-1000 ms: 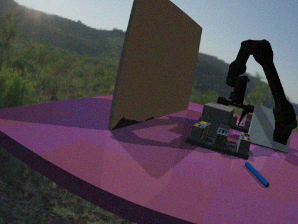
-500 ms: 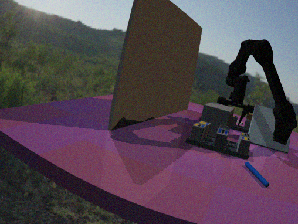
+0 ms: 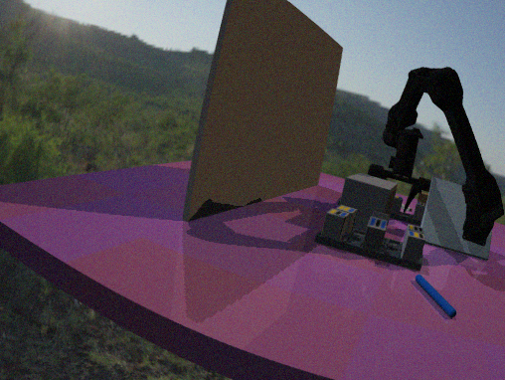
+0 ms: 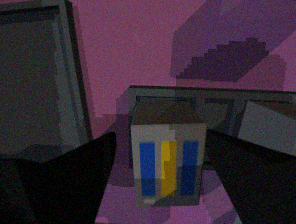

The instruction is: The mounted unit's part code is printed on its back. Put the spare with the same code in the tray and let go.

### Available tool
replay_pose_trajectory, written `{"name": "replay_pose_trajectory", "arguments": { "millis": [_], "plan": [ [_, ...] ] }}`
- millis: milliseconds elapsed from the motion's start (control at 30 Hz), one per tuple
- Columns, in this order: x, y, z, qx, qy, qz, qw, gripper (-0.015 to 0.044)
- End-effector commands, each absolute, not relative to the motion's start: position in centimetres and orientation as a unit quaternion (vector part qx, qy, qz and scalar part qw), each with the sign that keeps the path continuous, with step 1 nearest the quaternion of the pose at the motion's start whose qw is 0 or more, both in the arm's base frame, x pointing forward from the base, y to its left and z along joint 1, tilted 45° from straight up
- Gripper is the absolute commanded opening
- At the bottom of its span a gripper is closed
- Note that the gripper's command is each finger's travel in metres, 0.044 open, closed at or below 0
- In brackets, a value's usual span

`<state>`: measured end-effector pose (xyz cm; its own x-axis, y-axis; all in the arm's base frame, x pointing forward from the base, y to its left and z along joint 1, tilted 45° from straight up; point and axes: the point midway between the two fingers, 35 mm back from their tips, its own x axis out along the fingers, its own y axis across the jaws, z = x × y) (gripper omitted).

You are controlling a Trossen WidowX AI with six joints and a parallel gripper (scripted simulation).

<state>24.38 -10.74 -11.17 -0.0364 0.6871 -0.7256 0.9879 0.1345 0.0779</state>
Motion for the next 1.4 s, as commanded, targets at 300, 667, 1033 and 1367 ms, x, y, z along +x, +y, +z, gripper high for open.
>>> {"name": "replay_pose_trajectory", "arguments": {
  "millis": [300, 667, 1033, 1367],
  "plan": [
    [24.35, -10.54, -11.24, 0.616, 0.682, -0.233, 0.319, 0.03],
    [24.35, -10.54, -11.24, 0.616, 0.682, -0.233, 0.319, 0.03],
    [24.35, -10.54, -11.24, 0.616, 0.682, -0.233, 0.319, 0.03],
    [24.38, -10.73, -11.17, 0.615, 0.681, -0.234, 0.322, 0.0168]
  ]
}}
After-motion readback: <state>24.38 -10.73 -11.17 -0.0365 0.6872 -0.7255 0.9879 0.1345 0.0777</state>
